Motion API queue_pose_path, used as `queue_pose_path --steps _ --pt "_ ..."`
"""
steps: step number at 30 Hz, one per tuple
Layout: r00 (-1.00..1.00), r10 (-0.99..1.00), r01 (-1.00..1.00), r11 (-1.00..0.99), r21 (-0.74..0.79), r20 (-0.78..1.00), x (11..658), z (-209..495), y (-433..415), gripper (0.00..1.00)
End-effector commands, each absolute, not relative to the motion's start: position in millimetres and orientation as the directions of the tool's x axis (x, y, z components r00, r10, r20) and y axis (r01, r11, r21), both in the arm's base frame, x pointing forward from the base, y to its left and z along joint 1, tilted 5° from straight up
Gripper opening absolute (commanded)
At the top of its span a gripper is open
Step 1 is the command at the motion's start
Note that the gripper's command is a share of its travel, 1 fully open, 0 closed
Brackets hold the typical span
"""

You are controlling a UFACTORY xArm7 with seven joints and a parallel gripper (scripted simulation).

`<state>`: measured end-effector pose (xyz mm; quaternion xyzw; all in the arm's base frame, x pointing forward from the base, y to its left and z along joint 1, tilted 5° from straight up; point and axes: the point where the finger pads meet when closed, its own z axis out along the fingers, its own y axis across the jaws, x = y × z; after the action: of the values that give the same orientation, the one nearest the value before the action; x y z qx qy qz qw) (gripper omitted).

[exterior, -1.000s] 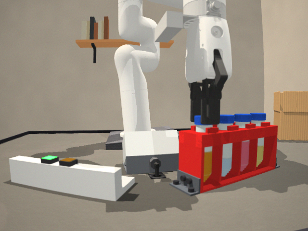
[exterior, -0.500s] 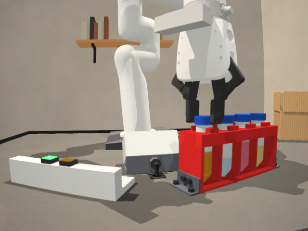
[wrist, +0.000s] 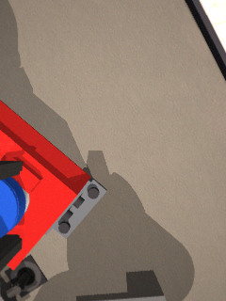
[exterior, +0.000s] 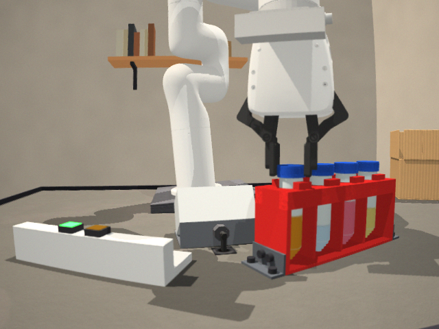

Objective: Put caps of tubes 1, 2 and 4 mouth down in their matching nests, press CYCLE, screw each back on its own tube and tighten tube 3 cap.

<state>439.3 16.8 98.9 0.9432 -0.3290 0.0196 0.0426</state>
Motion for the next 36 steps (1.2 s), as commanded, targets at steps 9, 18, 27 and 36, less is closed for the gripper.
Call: queue_pose_path --steps 9,18,27,36 --pt "0.791 -0.609 -0.612 -0.789 0.062 0.058 440.9 100.5 17.3 0.00" --pt "0.691 -0.720 -0.723 -0.689 0.053 0.067 440.9 100.4 17.3 0.00" --pt "0.322 -0.943 -0.947 -0.321 0.019 0.082 440.9 100.1 17.2 0.00" --pt "0.001 -0.996 -1.000 -0.002 -0.008 0.084 440.9 99.8 17.2 0.00"
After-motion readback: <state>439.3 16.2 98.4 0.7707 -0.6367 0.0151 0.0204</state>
